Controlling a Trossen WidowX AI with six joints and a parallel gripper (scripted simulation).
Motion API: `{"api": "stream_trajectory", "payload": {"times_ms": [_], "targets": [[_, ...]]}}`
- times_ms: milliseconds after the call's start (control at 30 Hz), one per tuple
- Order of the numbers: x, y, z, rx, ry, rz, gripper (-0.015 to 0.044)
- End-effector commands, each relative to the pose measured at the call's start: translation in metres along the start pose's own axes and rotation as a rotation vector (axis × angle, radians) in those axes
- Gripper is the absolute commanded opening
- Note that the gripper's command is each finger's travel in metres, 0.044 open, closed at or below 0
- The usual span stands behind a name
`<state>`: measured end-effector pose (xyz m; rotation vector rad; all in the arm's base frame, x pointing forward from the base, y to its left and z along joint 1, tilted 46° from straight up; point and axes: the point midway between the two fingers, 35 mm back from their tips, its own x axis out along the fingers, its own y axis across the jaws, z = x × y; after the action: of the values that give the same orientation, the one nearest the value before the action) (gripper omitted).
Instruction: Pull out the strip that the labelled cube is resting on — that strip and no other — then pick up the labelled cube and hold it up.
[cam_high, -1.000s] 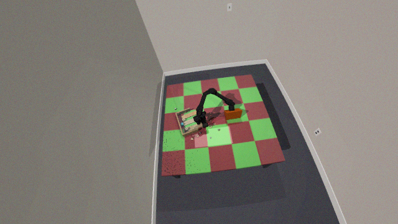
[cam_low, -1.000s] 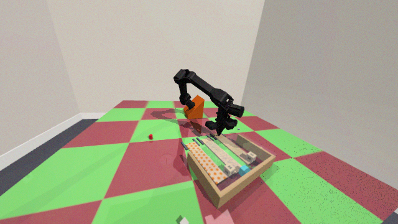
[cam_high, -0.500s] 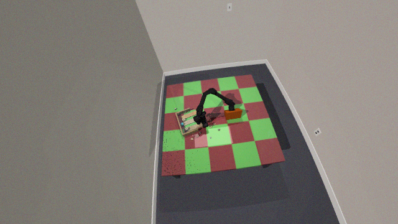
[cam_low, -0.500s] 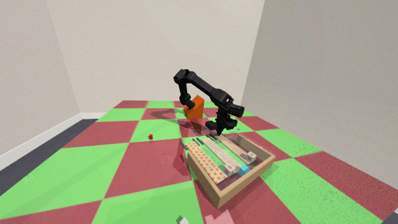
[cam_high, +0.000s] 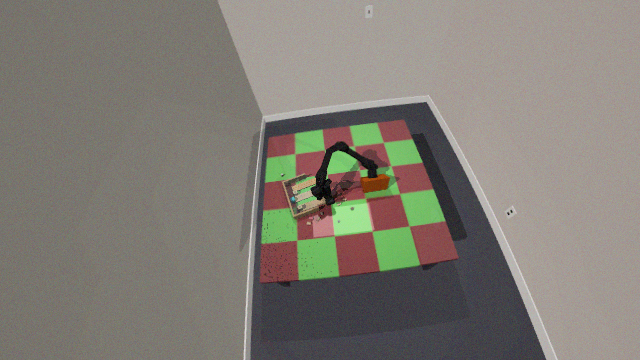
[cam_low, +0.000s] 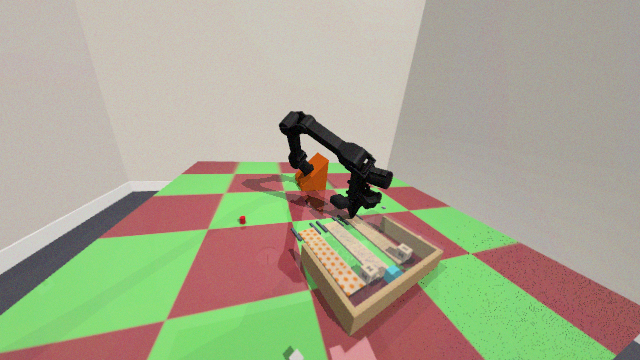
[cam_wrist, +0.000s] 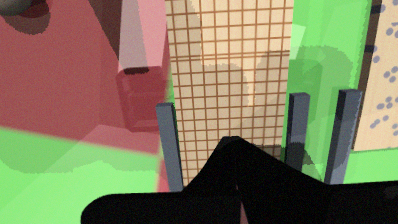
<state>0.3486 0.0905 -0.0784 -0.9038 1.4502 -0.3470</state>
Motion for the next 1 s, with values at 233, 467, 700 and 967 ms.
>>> {"api": "stream_trajectory", "payload": {"times_ms": [233, 467, 700, 967], "targets": [[0.003, -0.001, 0.001, -0.002, -0.001, -0.005, 0.0], [0.003, 0.0, -0.004, -0.002, -0.001, -0.005, 0.0], [0.003, 0.0, -0.015, -0.002, 0.0, -0.005, 0.0], [0.004, 0.0, -0.027, -0.003, 0.0, -0.005, 0.0]]}}
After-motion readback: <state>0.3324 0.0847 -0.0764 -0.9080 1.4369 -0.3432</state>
